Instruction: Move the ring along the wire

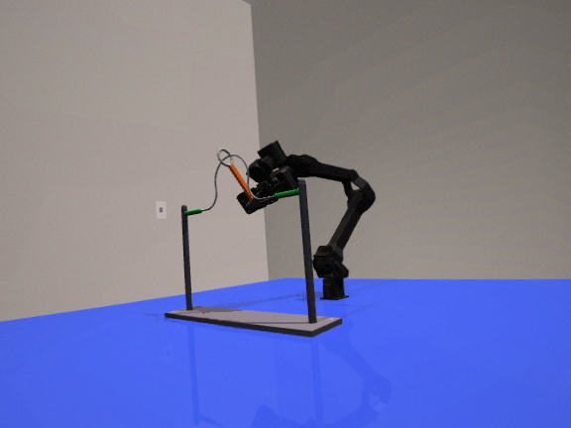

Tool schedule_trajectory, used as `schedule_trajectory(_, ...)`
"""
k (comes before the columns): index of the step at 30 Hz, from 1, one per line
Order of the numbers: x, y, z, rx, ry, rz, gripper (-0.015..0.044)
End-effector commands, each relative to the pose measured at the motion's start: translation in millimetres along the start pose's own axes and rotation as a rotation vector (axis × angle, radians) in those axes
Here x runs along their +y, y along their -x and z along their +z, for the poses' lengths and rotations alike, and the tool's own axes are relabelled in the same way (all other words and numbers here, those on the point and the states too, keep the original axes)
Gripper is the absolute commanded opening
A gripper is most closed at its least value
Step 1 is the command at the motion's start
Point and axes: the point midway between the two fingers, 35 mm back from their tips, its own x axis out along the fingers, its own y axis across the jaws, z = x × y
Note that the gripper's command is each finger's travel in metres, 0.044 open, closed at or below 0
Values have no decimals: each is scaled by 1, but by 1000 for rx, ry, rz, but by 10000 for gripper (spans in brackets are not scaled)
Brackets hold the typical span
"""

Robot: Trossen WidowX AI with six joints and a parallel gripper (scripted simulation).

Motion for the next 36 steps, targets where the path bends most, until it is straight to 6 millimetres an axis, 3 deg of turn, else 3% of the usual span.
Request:
schedule_trajectory(1,-5,0,-1,-12,76,-48,-150)
schedule_trajectory(36,-35,3,10,-78,595,-358,-150)
